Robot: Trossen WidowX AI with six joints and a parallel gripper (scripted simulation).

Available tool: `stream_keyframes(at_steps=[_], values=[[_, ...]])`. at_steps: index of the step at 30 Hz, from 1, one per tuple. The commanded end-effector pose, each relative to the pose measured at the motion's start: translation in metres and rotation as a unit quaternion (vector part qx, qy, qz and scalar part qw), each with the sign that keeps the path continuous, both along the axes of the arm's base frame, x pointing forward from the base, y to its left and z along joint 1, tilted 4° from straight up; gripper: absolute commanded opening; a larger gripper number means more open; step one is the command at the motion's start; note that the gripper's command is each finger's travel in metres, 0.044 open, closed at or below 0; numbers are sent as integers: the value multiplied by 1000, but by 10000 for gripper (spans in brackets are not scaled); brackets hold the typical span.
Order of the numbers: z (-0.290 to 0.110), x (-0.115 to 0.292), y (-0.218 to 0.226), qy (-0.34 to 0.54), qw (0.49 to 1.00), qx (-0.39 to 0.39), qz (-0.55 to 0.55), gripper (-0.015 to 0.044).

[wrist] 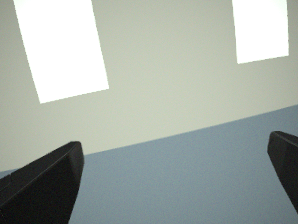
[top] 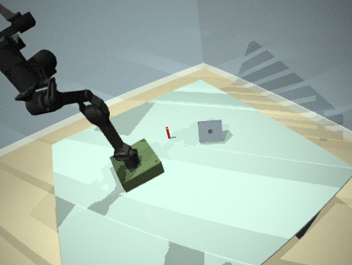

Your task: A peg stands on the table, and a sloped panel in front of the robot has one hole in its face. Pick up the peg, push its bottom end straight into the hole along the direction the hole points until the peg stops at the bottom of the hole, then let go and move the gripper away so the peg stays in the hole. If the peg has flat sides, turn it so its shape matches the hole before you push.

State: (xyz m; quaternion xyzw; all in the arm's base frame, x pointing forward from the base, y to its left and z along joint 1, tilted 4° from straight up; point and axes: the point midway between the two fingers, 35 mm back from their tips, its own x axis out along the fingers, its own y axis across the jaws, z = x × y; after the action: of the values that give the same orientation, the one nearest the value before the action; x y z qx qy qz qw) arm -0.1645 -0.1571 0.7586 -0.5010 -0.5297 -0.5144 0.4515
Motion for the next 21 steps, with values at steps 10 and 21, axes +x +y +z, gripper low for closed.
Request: stream_keyframes(at_steps=[10,21], values=[[-9,-3,-38,-34,996,41,72,440],[-21,15,-84,-51,982,84,162,440]])
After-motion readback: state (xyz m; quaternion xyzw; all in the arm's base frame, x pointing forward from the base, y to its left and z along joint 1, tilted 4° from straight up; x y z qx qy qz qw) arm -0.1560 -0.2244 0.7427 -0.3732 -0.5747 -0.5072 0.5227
